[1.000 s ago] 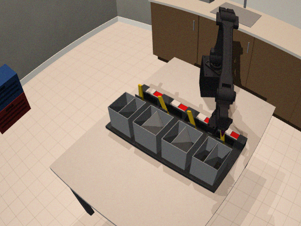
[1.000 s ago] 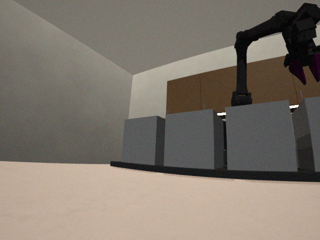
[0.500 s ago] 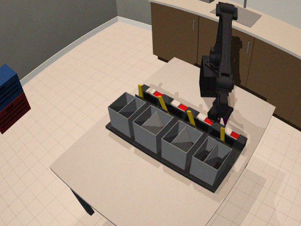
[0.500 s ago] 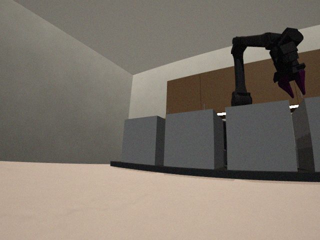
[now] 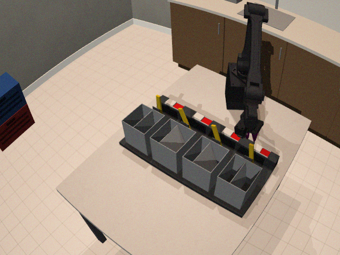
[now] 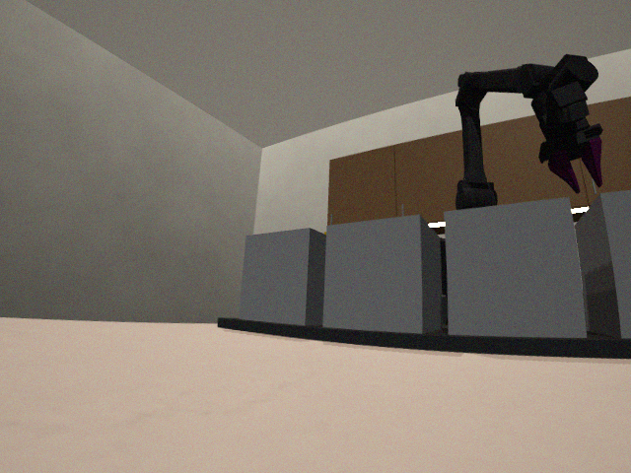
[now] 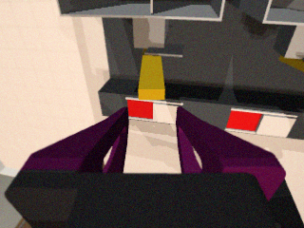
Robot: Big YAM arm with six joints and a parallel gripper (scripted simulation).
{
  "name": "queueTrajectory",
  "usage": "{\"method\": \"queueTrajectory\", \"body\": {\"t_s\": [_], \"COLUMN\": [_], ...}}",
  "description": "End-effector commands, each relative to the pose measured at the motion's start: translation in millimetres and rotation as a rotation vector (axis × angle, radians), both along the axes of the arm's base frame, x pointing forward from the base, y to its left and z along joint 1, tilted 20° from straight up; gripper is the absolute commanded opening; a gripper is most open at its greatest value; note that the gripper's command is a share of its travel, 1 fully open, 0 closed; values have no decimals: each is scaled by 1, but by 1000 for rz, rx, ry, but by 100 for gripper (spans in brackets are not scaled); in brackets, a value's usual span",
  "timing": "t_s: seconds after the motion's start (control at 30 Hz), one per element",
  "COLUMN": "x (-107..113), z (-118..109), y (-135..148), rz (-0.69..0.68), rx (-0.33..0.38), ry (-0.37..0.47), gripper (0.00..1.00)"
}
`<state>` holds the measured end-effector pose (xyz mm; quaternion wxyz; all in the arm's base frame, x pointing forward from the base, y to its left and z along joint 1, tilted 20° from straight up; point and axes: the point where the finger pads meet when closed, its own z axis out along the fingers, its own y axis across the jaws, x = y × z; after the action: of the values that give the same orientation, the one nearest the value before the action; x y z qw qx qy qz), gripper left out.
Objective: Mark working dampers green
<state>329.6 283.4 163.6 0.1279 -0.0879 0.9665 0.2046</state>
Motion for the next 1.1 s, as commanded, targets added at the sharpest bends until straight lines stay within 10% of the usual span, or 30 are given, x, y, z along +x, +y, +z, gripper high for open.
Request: {"method": "queueTrajectory", "body": {"t_s": [0.0, 1.07], "x": [8, 11], "z": [16, -42], "y": [9, 26], "rz": [-4, -4], "rx": [29, 11], "ry": [-30, -7], "gripper": [36, 36]}}
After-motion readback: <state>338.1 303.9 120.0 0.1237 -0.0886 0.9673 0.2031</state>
